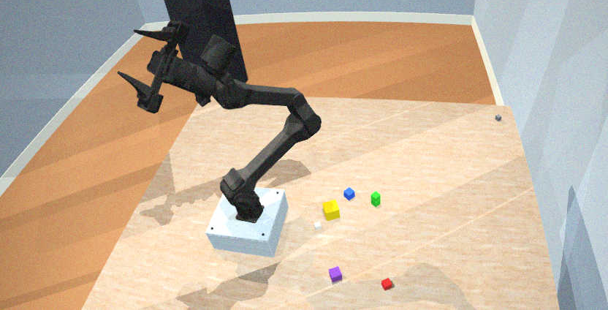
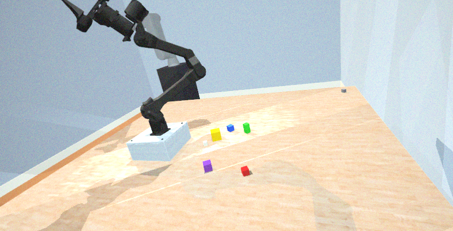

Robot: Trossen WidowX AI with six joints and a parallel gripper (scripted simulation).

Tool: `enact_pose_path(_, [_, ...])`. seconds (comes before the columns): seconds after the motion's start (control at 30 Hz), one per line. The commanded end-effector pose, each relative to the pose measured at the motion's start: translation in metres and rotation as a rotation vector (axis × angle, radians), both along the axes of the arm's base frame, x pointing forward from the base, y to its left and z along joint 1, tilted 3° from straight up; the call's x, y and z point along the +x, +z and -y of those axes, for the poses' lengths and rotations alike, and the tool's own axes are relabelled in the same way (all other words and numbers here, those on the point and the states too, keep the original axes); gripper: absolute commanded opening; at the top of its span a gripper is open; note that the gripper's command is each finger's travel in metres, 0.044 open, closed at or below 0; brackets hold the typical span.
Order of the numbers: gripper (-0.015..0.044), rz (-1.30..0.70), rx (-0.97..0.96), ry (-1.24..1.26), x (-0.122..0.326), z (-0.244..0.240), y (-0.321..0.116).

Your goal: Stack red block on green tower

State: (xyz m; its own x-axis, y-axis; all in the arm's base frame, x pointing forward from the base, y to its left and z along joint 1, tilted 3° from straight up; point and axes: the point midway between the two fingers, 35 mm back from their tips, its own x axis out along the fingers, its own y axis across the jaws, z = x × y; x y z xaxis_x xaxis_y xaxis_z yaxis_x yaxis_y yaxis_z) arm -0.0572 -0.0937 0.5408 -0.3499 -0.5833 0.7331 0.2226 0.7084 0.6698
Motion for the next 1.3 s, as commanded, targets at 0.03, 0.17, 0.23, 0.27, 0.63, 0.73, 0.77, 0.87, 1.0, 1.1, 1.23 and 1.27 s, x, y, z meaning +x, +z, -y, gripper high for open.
enact_pose_path(0.03, [0.0440, -0.001, 0.011, 0.001, -0.001, 0.003, -0.001])
enact_pose_path(0.17, [0.0440, -0.010, 0.099, 0.008, -0.007, 0.026, -0.006])
enact_pose_path(0.23, [0.0440, -0.024, 0.166, 0.015, -0.010, 0.043, -0.012])
enact_pose_path(0.27, [0.0440, -0.033, 0.199, 0.020, -0.010, 0.052, -0.014])
enact_pose_path(0.63, [0.0440, -0.229, 0.573, 0.099, 0.010, 0.153, -0.051])
enact_pose_path(0.73, [0.0440, -0.281, 0.641, 0.154, 0.025, 0.175, -0.062])
enact_pose_path(0.77, [0.0440, -0.300, 0.663, 0.173, 0.031, 0.183, -0.066])
enact_pose_path(0.87, [0.0440, -0.361, 0.726, 0.229, 0.051, 0.203, -0.078])
enact_pose_path(1.0, [0.0440, -0.421, 0.777, 0.270, 0.068, 0.217, -0.089])
enact_pose_path(1.1, [0.0440, -0.527, 0.846, 0.302, 0.091, 0.233, -0.104])
enact_pose_path(1.23, [0.0440, -0.692, 0.930, 0.352, 0.126, 0.250, -0.128])
enact_pose_path(1.27, [0.0440, -0.736, 0.949, 0.365, 0.135, 0.254, -0.134])
